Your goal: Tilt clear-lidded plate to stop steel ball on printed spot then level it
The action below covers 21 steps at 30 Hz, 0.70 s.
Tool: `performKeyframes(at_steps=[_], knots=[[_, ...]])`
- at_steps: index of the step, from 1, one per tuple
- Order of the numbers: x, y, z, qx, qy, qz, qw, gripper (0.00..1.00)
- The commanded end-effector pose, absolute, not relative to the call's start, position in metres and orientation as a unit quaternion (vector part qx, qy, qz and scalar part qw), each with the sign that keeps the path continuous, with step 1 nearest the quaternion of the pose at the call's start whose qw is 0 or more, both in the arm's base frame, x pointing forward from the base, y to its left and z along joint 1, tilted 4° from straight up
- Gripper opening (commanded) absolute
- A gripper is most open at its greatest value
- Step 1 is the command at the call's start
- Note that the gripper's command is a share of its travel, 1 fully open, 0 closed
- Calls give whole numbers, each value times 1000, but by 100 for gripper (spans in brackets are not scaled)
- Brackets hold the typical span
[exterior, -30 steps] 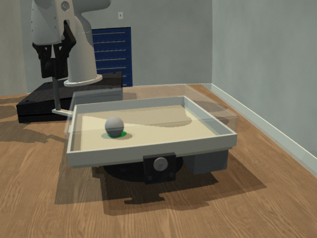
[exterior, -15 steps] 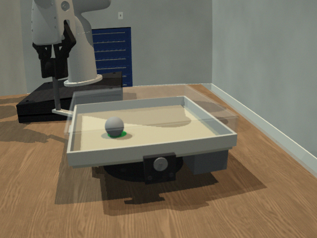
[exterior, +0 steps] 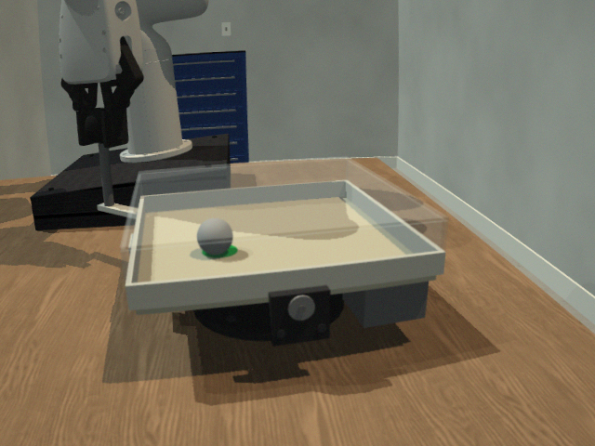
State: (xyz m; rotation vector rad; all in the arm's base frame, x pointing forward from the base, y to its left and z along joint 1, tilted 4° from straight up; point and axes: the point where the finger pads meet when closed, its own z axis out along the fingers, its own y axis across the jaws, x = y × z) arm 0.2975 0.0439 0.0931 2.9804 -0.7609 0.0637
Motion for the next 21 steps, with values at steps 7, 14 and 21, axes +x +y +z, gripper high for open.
performKeyframes(at_steps=[7, 14, 21], knots=[[299, 43, 93, 968, -247, 22, 32, 0], [299, 43, 93, 968, -247, 22, 32, 0], [298, 45, 94, 968, -247, 22, 32, 0]])
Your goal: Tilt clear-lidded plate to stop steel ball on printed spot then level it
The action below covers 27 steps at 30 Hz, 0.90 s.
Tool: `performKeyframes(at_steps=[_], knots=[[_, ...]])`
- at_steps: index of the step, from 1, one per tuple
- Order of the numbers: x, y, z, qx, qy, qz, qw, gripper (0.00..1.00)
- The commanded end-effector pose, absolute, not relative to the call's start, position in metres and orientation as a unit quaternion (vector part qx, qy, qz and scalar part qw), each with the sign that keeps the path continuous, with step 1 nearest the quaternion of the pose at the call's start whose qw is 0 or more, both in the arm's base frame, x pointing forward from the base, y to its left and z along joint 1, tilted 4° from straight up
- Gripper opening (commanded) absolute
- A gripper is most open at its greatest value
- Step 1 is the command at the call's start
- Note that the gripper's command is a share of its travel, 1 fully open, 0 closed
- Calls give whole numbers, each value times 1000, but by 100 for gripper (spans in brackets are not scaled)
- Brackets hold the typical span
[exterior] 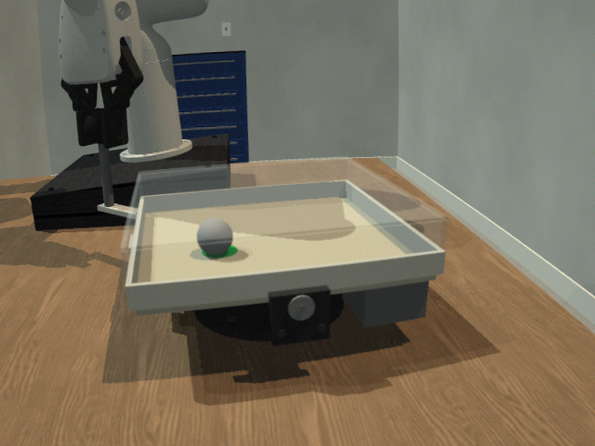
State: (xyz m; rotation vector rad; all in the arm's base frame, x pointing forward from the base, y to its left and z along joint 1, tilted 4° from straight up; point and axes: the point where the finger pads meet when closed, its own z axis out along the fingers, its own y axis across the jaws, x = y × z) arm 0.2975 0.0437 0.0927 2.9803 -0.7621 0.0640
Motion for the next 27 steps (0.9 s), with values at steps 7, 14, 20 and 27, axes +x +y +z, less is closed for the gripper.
performKeyframes(at_steps=[7, 14, 20, 27], knots=[[298, 45, 94, 968, -247, 22, 32, 0], [299, 44, 93, 968, -247, 22, 32, 0], [299, 43, 93, 968, -247, 22, 32, 0], [299, 43, 93, 968, -247, 22, 32, 0]])
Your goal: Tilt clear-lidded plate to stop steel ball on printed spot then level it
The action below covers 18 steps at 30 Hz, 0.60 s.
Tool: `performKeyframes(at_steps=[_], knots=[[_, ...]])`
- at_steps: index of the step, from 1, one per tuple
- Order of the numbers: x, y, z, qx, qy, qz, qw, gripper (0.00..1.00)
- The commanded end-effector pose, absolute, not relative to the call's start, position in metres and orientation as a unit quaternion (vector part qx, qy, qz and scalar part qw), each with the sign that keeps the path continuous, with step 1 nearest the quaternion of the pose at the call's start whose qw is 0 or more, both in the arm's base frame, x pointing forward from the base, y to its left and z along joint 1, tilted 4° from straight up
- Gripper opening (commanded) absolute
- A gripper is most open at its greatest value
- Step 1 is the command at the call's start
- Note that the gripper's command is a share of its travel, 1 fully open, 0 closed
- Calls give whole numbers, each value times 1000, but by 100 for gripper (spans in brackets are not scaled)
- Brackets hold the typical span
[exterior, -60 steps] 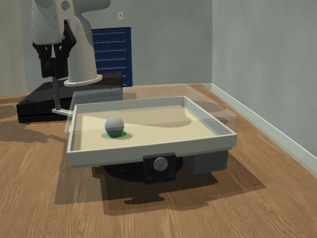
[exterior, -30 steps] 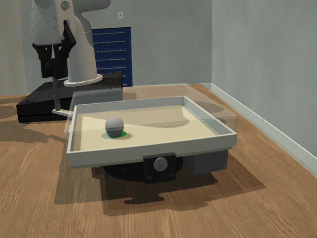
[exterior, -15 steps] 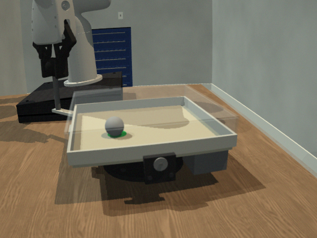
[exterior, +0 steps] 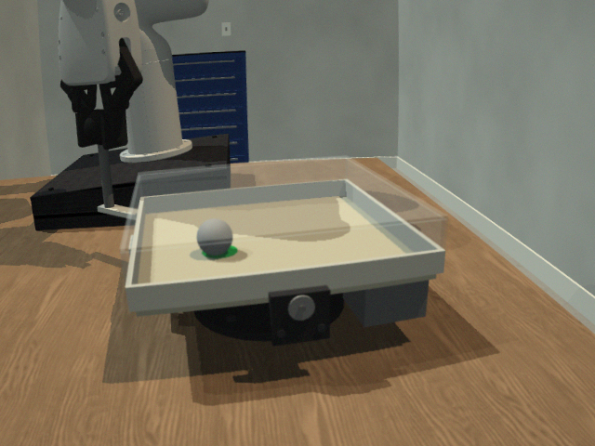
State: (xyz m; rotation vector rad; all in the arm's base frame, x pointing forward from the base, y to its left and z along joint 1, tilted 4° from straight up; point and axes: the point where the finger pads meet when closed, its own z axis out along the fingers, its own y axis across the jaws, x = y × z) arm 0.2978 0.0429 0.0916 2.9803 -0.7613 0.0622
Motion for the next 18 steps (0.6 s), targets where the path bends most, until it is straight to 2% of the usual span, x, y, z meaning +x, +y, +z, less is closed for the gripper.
performKeyframes(at_steps=[1, 18], knots=[[299, 44, 93, 968, -247, 22, 32, 0], [299, 44, 94, 968, -247, 22, 32, 0]])
